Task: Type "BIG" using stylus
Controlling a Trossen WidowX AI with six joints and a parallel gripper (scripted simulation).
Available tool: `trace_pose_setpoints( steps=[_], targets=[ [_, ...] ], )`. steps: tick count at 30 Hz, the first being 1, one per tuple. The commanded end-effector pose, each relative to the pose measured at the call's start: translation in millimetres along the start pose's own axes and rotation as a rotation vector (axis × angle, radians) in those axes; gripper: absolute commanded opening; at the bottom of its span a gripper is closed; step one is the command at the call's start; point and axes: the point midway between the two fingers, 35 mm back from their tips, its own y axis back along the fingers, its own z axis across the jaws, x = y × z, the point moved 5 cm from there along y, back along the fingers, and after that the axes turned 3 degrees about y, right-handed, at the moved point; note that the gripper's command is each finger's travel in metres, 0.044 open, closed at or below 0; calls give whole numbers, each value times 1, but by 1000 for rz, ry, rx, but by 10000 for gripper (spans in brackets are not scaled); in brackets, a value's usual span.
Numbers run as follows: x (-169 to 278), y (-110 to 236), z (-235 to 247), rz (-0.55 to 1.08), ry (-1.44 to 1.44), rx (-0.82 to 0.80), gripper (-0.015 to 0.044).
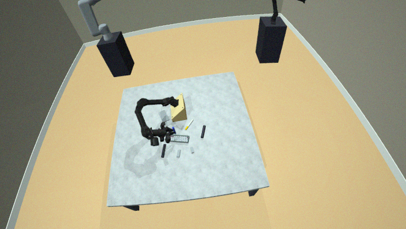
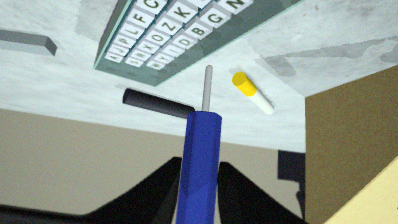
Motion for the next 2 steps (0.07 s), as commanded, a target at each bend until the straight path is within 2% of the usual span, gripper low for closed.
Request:
trace_pose_setpoints(
  steps=[1, 2],
  targets=[
    [0, 0, 0, 0, 2, 0, 81],
    [0, 0, 0, 0, 2, 0, 81]
  ],
)
